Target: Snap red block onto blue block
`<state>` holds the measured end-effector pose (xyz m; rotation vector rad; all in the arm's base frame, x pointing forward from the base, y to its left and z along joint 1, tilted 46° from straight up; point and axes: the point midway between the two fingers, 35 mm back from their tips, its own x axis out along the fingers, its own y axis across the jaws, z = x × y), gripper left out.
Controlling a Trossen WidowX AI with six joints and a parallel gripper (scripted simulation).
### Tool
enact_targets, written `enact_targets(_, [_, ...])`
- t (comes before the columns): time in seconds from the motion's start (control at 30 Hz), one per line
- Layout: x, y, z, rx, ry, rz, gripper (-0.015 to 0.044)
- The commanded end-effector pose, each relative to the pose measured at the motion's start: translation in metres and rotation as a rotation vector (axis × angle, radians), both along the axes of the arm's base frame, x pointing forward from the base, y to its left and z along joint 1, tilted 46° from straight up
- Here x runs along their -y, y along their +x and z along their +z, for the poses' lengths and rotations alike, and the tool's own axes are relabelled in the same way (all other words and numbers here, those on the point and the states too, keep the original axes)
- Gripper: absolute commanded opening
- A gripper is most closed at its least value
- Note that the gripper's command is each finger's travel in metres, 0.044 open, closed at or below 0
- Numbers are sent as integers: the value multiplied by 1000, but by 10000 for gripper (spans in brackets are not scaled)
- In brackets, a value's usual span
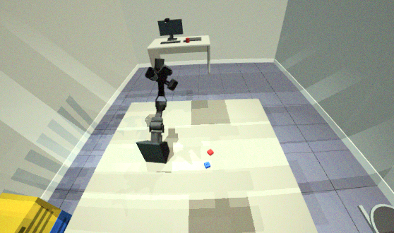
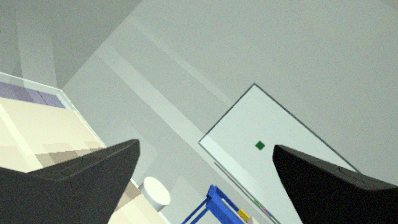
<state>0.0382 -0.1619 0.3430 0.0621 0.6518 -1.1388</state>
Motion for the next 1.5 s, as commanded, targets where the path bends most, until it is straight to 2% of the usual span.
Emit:
enact_targets(0.0, [0, 0, 0, 0, 0, 0, 426])
enact_targets(0.17, [30, 33, -20, -15, 110, 205, 440])
enact_targets(0.37, [59, 105, -67, -48, 290, 556, 440])
enact_targets(0.53, [56, 170, -117, -83, 435, 838, 440])
enact_targets(0.7, [28, 227, -174, -121, 585, 1081, 440])
enact_targets(1.0, [-47, 285, -260, -193, 804, 1421, 440])
enact_targets(1.2, [-119, 301, -325, -240, 966, 1678, 440])
enact_targets(1.37, [-129, 302, -333, -245, 983, 1703, 440])
enact_targets(1.47, [-151, 311, -351, -244, 984, 1704, 440])
